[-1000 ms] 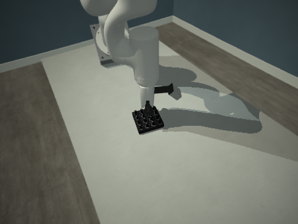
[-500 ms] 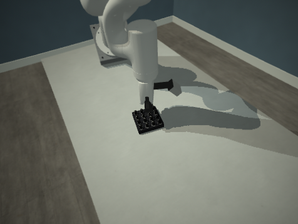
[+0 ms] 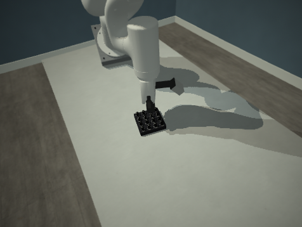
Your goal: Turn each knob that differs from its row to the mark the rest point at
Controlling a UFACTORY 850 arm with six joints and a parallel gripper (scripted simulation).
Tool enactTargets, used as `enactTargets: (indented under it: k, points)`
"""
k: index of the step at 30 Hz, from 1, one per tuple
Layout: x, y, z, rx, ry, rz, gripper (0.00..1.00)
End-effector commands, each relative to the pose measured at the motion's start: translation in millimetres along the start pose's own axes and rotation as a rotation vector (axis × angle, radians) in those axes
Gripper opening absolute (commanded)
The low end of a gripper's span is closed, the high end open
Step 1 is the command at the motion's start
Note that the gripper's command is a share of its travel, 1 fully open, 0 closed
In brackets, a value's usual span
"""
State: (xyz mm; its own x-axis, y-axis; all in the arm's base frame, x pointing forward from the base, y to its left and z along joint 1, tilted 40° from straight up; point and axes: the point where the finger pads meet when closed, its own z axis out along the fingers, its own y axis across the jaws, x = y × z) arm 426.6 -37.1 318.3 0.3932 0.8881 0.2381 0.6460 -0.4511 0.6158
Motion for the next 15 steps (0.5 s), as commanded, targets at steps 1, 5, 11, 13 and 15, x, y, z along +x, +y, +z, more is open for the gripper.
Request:
enactTargets:
  k: [1,5,11,13,15]
  points:
    - [0.5,0.6,-1.2,0.014,-0.028,-0.001,0.19]
    - [0.5,0.6,-1.2,0.014,-0.028,-0.001,0.19]
    - [0.5,0.6,-1.2,0.014,-0.028,-0.001,0.19]
    - [0.5,0.6,-1.3,0.014,-0.028,-0.001,1.00]
    - [0.5,0.6,-1.3,0.014,-0.028,-0.001,1.00]
